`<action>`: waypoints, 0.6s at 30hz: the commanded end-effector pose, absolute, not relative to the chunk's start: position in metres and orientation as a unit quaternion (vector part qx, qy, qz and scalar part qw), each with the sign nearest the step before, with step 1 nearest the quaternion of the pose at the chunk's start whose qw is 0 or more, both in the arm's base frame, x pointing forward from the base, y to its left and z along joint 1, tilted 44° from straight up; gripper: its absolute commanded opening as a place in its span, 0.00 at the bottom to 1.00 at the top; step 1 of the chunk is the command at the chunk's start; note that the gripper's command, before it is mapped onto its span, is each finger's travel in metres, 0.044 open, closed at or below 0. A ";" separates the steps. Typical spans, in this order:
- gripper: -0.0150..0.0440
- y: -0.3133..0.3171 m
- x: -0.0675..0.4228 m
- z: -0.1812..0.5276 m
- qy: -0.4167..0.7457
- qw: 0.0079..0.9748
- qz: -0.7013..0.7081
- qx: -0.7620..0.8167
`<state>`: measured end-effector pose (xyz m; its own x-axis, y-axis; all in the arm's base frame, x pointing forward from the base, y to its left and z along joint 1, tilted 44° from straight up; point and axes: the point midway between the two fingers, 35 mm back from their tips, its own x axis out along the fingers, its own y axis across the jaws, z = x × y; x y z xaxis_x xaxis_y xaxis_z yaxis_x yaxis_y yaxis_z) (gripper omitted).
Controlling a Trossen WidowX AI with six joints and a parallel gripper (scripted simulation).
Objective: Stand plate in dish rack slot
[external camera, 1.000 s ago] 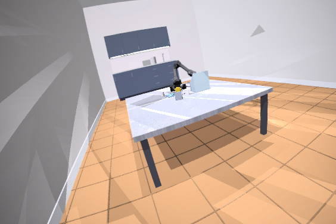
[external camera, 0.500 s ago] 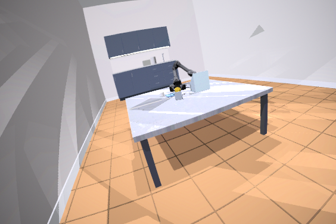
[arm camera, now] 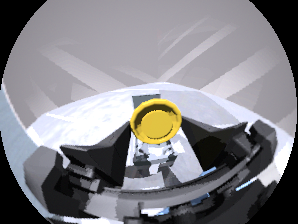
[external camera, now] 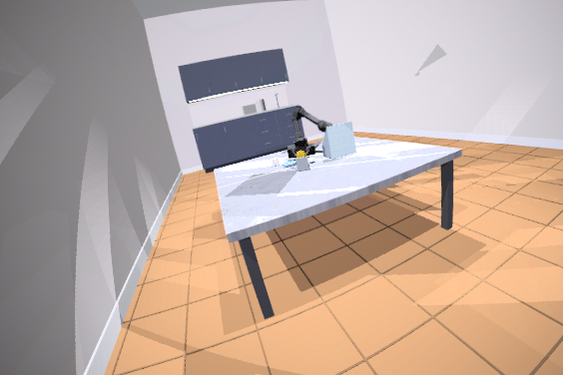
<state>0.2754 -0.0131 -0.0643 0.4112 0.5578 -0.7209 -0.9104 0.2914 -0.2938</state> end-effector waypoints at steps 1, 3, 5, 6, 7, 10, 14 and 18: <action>0.25 -0.010 0.274 -0.069 0.255 0.763 0.482 -0.347; 0.25 -0.008 0.275 -0.071 0.252 0.763 0.481 -0.349; 0.25 -0.007 0.275 -0.072 0.251 0.763 0.481 -0.351; 0.25 -0.007 0.275 -0.072 0.251 0.763 0.481 -0.351; 0.25 -0.007 0.275 -0.072 0.251 0.763 0.481 -0.351; 0.25 -0.008 0.275 -0.073 0.251 0.763 0.481 -0.351; 0.25 -0.021 0.274 -0.086 0.248 0.764 0.479 -0.355; 0.25 -0.020 0.274 -0.085 0.249 0.764 0.479 -0.355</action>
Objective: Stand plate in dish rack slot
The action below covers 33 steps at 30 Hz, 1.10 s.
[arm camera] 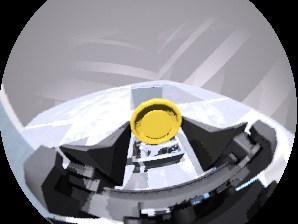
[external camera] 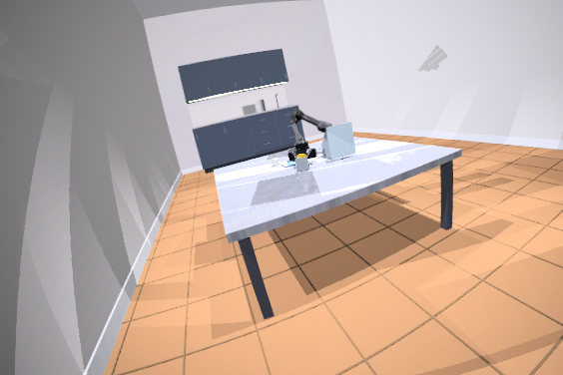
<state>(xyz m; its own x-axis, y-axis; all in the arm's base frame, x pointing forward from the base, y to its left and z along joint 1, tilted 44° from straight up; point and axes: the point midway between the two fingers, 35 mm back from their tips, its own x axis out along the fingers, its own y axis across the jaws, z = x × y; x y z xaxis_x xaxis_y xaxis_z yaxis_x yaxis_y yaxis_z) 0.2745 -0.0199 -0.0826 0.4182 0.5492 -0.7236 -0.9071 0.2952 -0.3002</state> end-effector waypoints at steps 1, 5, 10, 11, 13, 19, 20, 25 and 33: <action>0.25 -0.020 0.275 -0.083 0.251 0.764 0.477 -0.354; 0.25 -0.019 0.275 -0.082 0.252 0.764 0.476 -0.354; 0.25 -0.019 0.275 -0.082 0.252 0.764 0.476 -0.354; 0.25 -0.019 0.275 -0.082 0.252 0.764 0.476 -0.354; 0.34 -0.019 0.274 -0.083 0.253 0.763 0.478 -0.354; 0.61 -0.019 0.274 -0.083 0.253 0.763 0.478 -0.354; 0.65 -0.019 0.274 -0.083 0.253 0.763 0.478 -0.354; 0.88 -0.019 0.274 -0.083 0.253 0.763 0.478 -0.354; 0.93 -0.019 0.274 -0.083 0.253 0.763 0.478 -0.354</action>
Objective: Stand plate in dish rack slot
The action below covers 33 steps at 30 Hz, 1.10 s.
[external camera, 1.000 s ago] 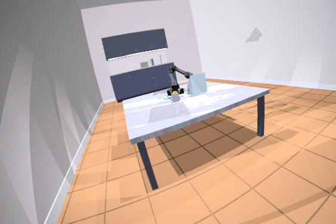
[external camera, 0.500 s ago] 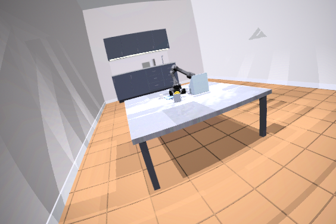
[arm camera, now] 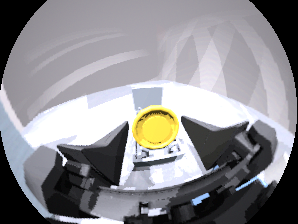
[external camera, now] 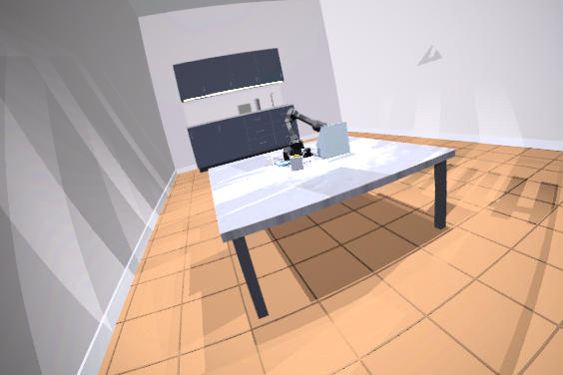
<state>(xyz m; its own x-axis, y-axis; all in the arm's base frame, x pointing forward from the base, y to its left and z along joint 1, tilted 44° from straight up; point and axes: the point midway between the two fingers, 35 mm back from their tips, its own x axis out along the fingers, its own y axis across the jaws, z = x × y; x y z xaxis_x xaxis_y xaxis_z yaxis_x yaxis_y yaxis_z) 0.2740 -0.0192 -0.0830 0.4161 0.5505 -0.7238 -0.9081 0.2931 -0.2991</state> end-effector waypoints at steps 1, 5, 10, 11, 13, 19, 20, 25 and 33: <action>0.93 -0.019 0.274 -0.083 0.253 0.763 0.478 -0.354; 0.93 -0.009 0.278 -0.070 0.255 0.761 0.480 -0.353; 0.93 0.032 0.283 -0.026 0.260 0.757 0.488 -0.349; 0.93 0.041 0.282 -0.018 0.260 0.756 0.489 -0.347; 0.93 0.056 0.283 -0.003 0.259 0.757 0.492 -0.345; 0.93 0.061 0.285 0.003 0.259 0.757 0.492 -0.343; 0.93 0.061 0.285 0.003 0.259 0.757 0.492 -0.343; 0.93 0.064 0.283 -0.001 0.311 0.755 0.483 -0.315; 0.93 0.068 0.276 -0.006 0.428 0.742 0.446 -0.258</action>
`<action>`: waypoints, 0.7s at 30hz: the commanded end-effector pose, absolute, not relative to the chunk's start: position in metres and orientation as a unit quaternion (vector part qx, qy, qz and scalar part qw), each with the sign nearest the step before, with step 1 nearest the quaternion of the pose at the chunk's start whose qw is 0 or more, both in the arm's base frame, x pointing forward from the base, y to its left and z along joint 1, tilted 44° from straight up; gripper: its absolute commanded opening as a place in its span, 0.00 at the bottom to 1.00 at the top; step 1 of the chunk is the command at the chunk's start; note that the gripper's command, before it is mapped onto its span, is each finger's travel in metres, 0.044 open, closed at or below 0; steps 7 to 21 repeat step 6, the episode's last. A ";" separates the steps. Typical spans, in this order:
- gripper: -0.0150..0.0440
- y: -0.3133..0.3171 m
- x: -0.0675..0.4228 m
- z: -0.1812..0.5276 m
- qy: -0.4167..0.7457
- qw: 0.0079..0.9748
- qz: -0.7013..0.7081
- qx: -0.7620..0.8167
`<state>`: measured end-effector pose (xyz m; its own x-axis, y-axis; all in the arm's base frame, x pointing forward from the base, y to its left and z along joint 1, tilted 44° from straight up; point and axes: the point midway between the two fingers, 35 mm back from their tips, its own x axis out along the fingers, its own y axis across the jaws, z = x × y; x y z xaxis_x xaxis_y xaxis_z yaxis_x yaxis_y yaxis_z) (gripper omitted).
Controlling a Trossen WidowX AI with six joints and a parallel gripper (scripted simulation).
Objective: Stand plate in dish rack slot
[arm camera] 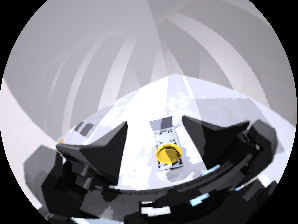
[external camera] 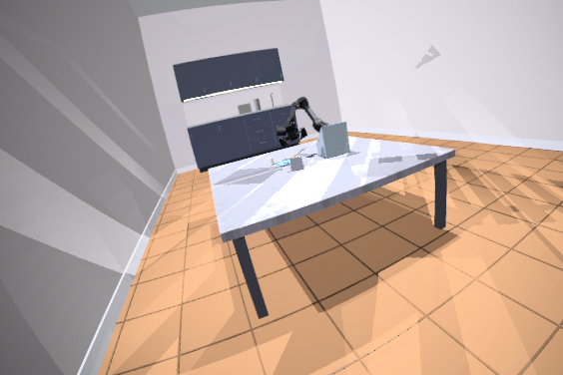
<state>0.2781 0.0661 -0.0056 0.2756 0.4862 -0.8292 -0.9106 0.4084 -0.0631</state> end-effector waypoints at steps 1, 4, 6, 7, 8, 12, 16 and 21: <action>0.93 0.069 0.275 -0.006 0.442 0.740 0.439 -0.252; 0.93 0.070 0.272 -0.006 0.484 0.732 0.418 -0.235; 0.93 0.070 0.269 -0.006 0.511 0.726 0.402 -0.225; 0.93 0.070 0.269 -0.006 0.511 0.726 0.402 -0.225; 0.93 0.070 0.269 -0.006 0.511 0.726 0.402 -0.225; 0.93 0.070 0.269 -0.006 0.511 0.726 0.402 -0.225; 0.93 0.070 0.269 -0.006 0.511 0.726 0.402 -0.225; 0.93 0.070 0.269 -0.006 0.511 0.726 0.402 -0.225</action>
